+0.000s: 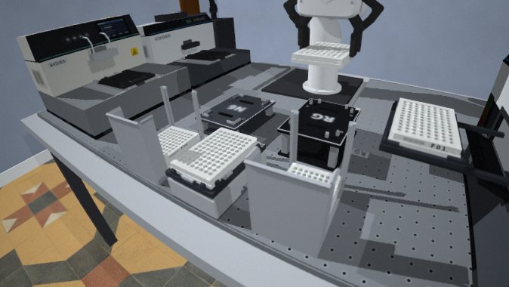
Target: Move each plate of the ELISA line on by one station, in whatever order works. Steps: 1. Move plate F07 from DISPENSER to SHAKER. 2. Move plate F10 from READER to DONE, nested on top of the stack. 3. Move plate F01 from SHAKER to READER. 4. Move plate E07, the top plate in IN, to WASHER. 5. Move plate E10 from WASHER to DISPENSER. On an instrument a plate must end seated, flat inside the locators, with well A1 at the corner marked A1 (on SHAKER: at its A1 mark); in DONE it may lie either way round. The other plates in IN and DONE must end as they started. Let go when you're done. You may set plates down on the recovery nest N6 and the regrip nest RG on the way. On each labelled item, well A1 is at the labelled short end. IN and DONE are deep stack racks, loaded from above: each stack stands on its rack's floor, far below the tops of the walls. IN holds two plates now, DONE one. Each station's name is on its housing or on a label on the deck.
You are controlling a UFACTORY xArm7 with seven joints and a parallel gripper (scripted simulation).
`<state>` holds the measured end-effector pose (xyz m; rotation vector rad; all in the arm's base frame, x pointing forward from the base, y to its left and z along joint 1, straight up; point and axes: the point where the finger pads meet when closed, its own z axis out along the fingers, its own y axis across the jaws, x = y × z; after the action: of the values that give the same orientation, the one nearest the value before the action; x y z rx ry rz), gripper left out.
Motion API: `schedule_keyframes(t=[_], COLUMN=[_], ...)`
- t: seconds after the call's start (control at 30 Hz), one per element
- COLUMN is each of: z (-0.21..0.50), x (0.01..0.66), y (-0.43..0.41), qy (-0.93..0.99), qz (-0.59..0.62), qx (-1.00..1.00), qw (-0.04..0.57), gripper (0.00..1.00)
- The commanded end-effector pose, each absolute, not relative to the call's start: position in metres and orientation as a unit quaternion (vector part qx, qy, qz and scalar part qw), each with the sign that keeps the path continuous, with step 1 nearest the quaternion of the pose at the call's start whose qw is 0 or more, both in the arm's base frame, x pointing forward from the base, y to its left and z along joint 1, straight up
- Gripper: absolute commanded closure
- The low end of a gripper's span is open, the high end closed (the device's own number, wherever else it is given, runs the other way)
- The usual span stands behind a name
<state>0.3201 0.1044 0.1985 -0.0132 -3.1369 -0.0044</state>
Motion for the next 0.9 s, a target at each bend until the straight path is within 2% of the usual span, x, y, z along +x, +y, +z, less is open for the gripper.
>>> schedule_keyframes(t=[0.0, 0.87], z=[0.196, 0.164], x=[0.321, 0.321], y=[0.105, 0.105], qy=[-1.0, -1.0], qz=[-0.002, -0.002], qx=[-0.004, -0.004], qw=[0.001, 0.001], gripper=[1.0, 1.0])
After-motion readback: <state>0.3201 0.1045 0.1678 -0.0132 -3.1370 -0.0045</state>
